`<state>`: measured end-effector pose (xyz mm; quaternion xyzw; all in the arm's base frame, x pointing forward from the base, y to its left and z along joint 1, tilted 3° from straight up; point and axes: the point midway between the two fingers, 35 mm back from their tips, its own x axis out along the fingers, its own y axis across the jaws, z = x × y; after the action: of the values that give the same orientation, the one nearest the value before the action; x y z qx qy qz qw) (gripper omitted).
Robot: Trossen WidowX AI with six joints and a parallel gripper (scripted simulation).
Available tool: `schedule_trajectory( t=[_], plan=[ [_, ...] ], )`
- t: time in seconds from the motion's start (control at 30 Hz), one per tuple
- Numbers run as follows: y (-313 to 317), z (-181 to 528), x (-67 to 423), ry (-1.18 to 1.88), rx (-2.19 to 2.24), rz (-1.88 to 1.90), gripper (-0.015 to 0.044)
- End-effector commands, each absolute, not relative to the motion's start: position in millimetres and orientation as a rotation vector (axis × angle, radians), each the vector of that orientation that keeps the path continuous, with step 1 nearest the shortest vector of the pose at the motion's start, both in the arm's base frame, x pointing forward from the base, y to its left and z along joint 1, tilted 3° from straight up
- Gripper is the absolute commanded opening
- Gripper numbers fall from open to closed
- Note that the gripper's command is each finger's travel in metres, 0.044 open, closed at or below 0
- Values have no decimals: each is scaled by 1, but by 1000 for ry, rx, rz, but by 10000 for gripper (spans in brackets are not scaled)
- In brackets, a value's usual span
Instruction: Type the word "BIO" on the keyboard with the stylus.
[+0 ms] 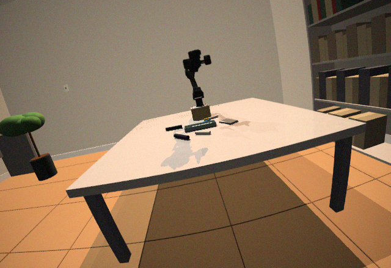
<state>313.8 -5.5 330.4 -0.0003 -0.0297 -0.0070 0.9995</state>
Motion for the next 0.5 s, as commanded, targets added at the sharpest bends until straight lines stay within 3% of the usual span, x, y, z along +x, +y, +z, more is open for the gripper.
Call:
schedule_trajectory(
  t=[0.0,0.47],
  plan=[
    [-6,329,315,-49,0,-15,414],
    [-19,143,392,790,58,-66,46]
  ],
)
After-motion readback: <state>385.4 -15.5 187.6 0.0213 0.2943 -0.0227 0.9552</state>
